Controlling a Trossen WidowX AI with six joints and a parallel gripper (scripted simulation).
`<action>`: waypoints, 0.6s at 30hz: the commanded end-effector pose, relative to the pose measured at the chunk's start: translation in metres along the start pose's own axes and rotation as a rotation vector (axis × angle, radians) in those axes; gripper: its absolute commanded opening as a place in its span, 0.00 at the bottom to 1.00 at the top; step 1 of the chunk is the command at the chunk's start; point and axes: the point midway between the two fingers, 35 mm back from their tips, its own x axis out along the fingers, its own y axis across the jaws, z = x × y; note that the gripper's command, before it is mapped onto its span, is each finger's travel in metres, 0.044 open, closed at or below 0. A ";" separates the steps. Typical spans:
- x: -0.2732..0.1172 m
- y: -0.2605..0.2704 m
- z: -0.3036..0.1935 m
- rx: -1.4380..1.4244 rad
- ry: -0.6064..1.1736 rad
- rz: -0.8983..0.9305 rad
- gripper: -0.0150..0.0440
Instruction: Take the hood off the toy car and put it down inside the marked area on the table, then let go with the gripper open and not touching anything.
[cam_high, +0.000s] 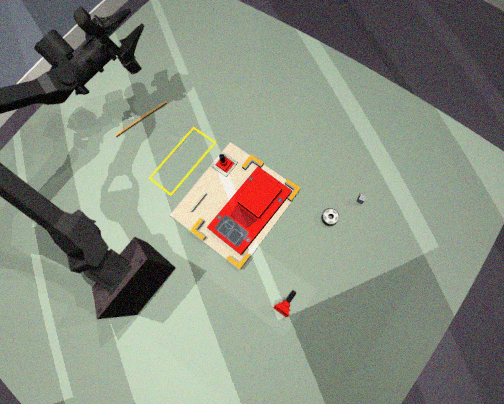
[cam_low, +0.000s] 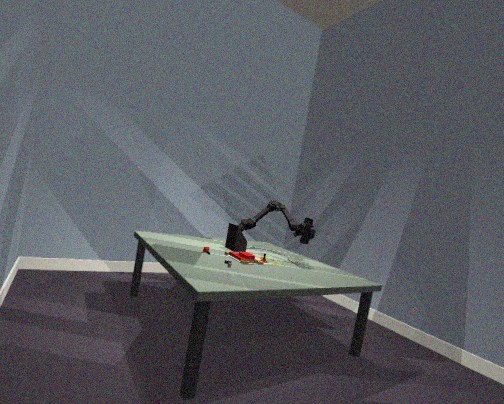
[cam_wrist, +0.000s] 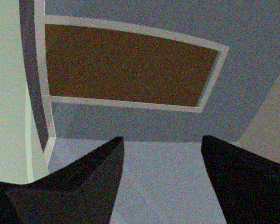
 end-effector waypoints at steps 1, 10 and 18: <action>0.001 0.001 -0.001 -0.002 0.001 0.002 0.67; 0.069 0.067 -0.067 -0.155 0.101 0.246 1.00; 0.109 0.137 -0.180 -0.209 0.296 0.637 1.00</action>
